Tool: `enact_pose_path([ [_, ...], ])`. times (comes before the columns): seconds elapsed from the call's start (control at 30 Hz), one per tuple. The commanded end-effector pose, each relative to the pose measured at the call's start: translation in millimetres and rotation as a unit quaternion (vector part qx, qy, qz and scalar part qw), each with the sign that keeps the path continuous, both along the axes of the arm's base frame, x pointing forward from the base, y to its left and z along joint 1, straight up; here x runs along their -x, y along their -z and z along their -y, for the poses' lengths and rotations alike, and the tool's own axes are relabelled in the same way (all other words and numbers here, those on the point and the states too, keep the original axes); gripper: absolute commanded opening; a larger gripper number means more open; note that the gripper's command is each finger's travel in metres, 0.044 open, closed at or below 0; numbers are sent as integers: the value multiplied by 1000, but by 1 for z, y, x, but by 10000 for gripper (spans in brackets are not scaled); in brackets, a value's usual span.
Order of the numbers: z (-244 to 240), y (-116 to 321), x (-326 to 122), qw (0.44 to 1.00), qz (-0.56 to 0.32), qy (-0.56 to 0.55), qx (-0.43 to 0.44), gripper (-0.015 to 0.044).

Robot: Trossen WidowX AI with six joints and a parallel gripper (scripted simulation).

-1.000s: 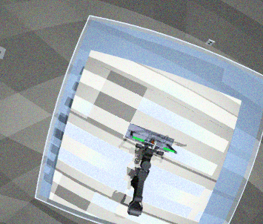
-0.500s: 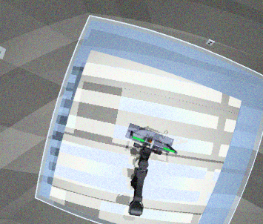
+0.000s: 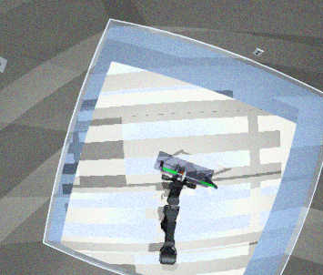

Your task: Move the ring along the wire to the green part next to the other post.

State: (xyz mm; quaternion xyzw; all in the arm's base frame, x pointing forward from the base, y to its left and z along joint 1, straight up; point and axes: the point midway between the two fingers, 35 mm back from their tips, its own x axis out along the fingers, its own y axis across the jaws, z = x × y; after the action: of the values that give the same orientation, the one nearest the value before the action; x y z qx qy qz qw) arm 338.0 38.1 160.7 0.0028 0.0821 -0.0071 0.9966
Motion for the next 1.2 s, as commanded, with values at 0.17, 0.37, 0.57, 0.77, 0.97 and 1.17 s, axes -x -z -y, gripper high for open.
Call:
enact_pose_path([
  [0.17,-8,2,-1,1000,-4,1,-1,-150],
  [0.37,-14,2,-1,1000,-4,0,-2,-150],
  [0.57,-20,2,-1,1000,-4,-1,-2,-150],
  [0.77,-26,2,-2,1000,-5,-3,-2,-150],
  [0.97,-32,1,-2,1000,-5,-4,-2,-150],
  [1.17,-38,1,-2,1000,-5,-6,-3,-150],
])
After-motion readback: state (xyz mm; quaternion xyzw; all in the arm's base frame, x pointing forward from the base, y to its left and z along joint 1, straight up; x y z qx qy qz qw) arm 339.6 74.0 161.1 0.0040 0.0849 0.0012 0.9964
